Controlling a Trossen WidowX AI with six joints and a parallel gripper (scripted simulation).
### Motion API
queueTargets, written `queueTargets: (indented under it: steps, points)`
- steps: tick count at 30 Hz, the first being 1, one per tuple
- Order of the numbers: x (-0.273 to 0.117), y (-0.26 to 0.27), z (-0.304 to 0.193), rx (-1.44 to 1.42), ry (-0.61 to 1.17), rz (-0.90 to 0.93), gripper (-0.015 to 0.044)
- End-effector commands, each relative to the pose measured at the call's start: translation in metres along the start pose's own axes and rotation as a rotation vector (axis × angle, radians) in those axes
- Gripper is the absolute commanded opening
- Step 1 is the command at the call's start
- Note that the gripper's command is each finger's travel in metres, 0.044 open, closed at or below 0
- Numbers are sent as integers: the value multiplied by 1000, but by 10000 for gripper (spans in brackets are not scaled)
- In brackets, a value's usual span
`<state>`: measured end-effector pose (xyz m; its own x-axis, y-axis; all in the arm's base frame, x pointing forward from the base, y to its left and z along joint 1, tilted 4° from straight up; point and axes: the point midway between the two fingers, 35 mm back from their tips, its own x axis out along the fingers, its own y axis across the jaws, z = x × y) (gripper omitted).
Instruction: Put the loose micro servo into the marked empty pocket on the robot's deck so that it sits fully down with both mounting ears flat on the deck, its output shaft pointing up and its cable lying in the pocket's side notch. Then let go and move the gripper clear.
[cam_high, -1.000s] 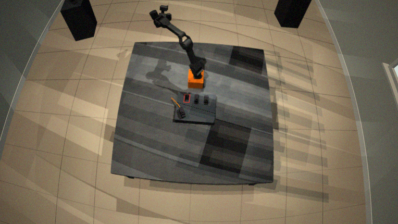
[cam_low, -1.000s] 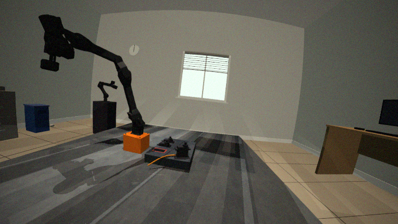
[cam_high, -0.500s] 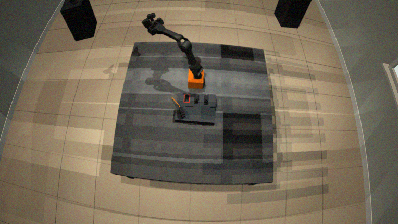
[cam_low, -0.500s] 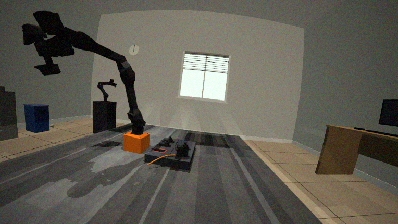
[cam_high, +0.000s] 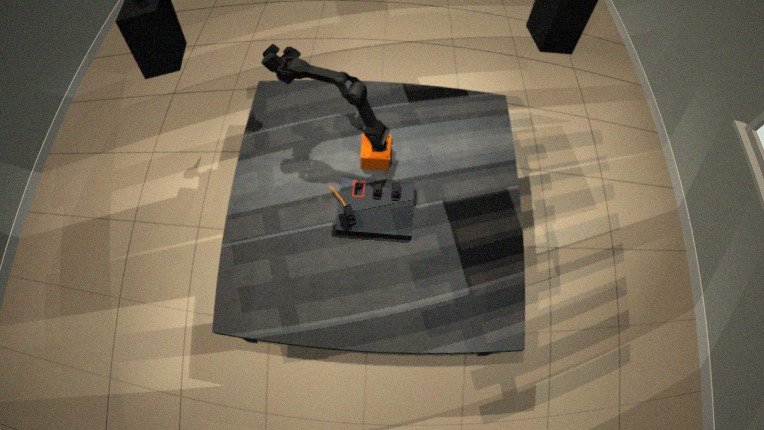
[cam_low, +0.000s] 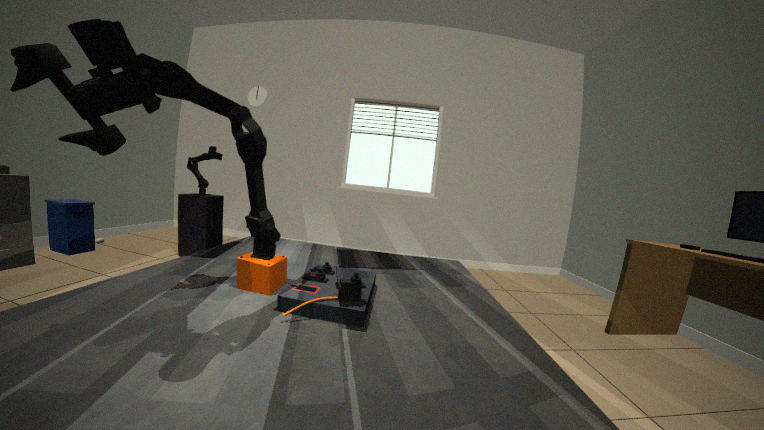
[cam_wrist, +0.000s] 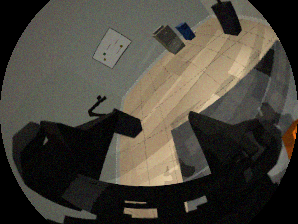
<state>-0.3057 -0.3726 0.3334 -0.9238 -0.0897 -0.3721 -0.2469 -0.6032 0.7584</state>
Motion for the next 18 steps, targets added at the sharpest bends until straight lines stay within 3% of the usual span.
queueTargets:
  steps: [1,18]
  points:
    - [-13,-4,-18,-94,54,8,440]
    - [-80,-23,-95,-487,287,99,440]
